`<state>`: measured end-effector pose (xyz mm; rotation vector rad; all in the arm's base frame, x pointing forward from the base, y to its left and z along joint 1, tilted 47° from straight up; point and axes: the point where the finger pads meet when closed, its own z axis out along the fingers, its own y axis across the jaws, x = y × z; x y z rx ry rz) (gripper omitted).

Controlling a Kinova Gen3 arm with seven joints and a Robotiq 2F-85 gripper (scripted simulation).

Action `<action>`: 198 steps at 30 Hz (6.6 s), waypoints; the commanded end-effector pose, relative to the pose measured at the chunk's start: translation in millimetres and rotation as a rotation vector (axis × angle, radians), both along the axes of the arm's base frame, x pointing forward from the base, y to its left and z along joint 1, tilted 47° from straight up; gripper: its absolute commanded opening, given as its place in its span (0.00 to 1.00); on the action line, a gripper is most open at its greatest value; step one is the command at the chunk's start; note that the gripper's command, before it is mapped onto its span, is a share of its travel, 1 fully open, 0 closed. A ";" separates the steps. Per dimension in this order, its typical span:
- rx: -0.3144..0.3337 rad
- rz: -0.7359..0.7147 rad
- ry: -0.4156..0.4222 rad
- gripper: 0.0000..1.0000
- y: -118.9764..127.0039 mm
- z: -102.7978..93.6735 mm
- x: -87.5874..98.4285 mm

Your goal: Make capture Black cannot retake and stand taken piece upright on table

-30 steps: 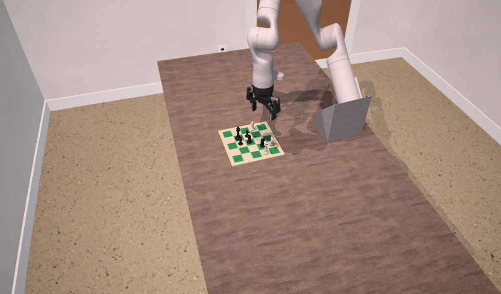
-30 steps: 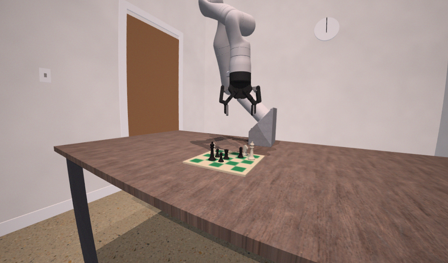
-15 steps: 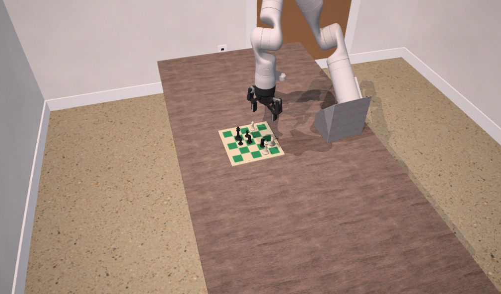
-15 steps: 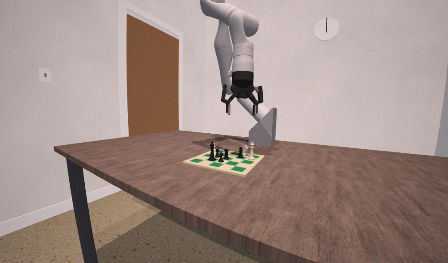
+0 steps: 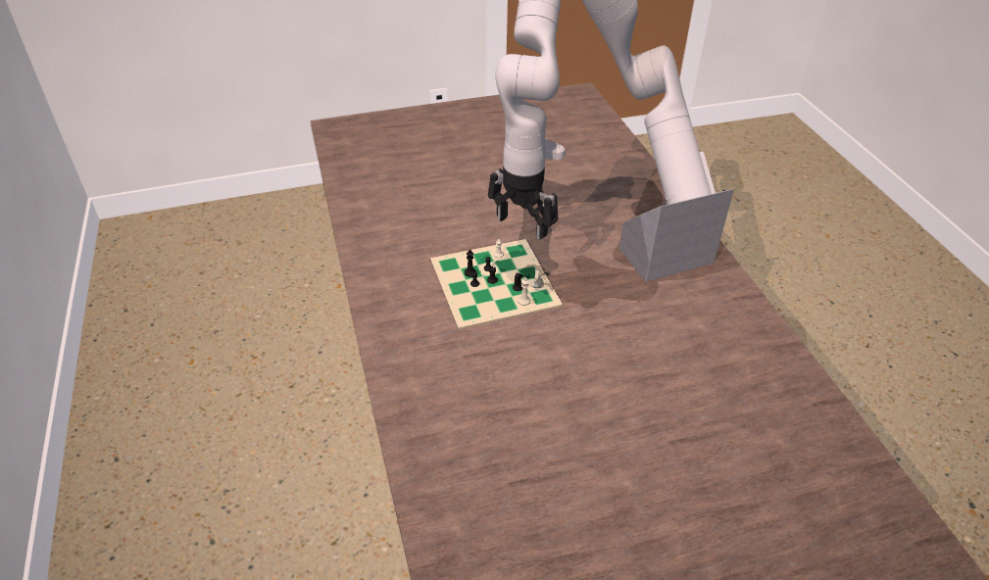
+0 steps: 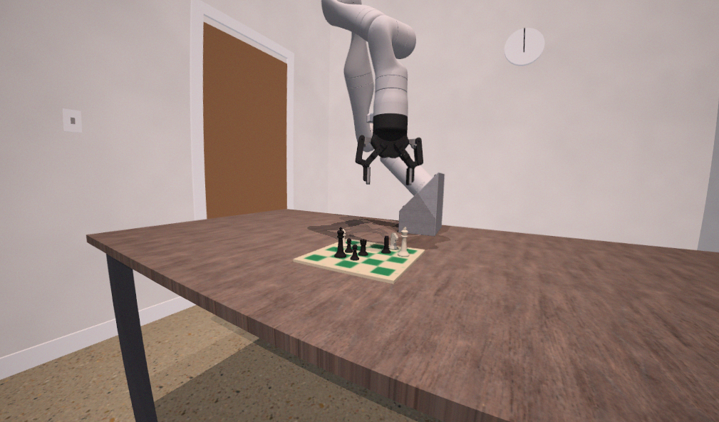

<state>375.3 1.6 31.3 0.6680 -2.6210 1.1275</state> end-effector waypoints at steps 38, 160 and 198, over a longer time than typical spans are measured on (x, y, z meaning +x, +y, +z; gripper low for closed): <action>0.006 0.658 0.735 1.00 -23.7 -18.5 -4.4; 0.019 1.078 1.142 0.39 -66.7 -64.0 1.6; 0.019 1.078 1.142 0.39 -67.5 -64.7 1.6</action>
